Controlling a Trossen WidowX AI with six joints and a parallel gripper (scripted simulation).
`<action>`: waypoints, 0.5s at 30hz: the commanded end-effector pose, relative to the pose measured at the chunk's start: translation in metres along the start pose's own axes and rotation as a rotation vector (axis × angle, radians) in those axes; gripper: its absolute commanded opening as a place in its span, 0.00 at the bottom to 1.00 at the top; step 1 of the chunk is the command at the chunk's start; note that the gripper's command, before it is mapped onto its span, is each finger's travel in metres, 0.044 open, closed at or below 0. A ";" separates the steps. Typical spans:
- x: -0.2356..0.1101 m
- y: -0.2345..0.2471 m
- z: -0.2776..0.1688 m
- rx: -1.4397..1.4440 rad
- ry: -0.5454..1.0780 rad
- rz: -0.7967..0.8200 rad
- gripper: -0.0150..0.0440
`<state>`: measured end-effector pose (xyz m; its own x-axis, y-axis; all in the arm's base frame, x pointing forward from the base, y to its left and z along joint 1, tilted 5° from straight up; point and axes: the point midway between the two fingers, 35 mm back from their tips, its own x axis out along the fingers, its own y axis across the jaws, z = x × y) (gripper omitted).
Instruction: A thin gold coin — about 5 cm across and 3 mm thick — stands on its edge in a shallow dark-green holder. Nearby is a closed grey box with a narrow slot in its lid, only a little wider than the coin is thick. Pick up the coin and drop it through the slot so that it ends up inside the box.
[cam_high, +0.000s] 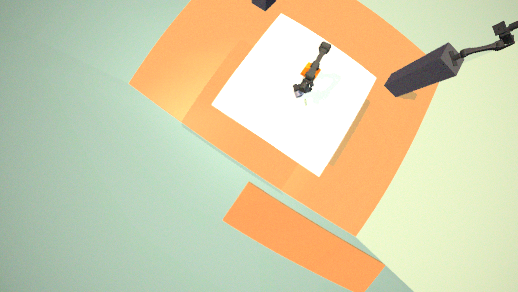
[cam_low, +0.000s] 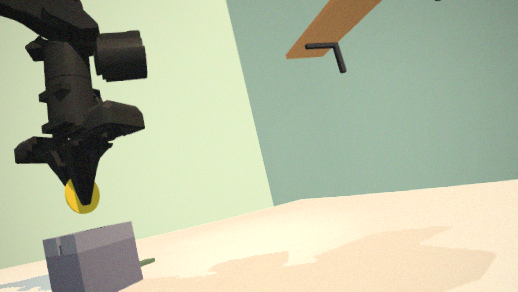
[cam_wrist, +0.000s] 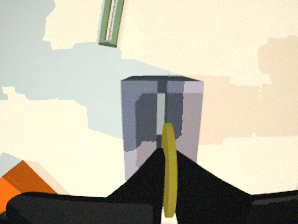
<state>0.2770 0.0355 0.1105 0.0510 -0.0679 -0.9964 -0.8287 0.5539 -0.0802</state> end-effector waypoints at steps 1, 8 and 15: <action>0.002 0.000 0.000 0.002 -0.001 -0.001 0.25; 0.005 0.002 -0.001 0.004 -0.001 -0.001 0.25; 0.008 0.001 -0.001 0.007 -0.001 -0.001 0.25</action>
<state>0.2766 0.0354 0.1048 0.0554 -0.0673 -0.9962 -0.8278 0.5548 -0.0835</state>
